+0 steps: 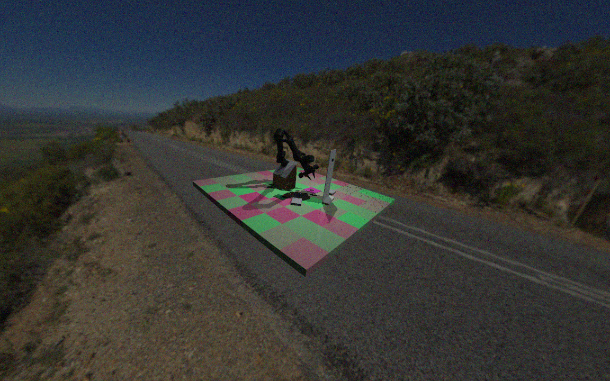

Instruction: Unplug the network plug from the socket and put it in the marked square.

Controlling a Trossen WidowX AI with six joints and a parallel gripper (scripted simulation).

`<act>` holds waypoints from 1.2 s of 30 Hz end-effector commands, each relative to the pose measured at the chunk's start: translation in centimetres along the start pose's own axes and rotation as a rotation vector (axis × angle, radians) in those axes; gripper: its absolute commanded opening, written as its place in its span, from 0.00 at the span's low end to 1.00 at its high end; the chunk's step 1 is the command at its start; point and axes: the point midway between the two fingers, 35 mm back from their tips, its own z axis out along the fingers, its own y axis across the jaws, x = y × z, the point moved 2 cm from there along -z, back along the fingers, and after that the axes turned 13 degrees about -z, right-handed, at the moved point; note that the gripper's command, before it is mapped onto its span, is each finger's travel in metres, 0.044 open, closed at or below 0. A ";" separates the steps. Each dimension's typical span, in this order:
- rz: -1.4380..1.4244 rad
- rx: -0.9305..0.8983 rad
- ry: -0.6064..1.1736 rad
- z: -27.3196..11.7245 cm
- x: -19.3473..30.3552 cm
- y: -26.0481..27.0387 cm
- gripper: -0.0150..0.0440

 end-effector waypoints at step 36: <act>0.005 -0.002 0.001 -7.5 -1.3 5.6 0.52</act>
